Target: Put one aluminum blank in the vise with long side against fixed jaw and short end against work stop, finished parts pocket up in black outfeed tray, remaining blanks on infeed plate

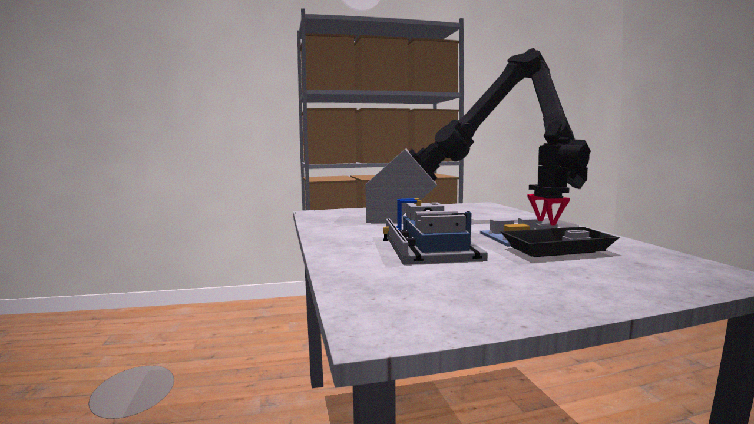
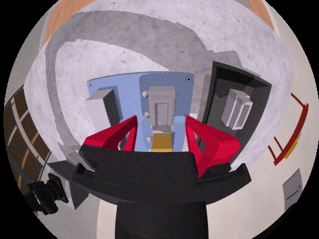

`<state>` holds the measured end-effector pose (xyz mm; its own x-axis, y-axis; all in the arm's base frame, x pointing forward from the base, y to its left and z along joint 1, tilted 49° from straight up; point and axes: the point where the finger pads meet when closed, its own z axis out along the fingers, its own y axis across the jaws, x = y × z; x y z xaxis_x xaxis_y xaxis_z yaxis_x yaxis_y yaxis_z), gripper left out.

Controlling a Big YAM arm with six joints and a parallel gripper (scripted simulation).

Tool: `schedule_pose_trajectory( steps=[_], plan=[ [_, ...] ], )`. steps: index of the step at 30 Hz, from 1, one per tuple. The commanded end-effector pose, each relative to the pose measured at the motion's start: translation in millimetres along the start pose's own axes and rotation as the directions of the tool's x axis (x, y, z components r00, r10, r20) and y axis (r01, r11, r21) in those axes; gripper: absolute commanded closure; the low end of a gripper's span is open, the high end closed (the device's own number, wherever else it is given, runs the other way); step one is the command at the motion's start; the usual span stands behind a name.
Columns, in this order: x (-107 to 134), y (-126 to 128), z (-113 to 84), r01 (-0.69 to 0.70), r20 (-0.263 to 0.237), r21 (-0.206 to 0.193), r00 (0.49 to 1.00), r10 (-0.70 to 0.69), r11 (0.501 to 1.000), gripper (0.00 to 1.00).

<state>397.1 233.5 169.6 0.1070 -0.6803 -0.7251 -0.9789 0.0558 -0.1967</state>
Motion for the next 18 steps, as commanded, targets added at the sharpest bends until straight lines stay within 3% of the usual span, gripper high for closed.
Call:
schedule_pose_trajectory(
  steps=[1, 18],
  plan=[
    [-8.0, -0.3, 2.9, 0.014, 0.005, -0.002, 1.000, -0.014, 1.000, 0.36],
    [-5.1, -0.2, 7.9, 0.007, 0.003, -0.005, 1.000, -0.007, 1.000, 0.36]
  ],
)
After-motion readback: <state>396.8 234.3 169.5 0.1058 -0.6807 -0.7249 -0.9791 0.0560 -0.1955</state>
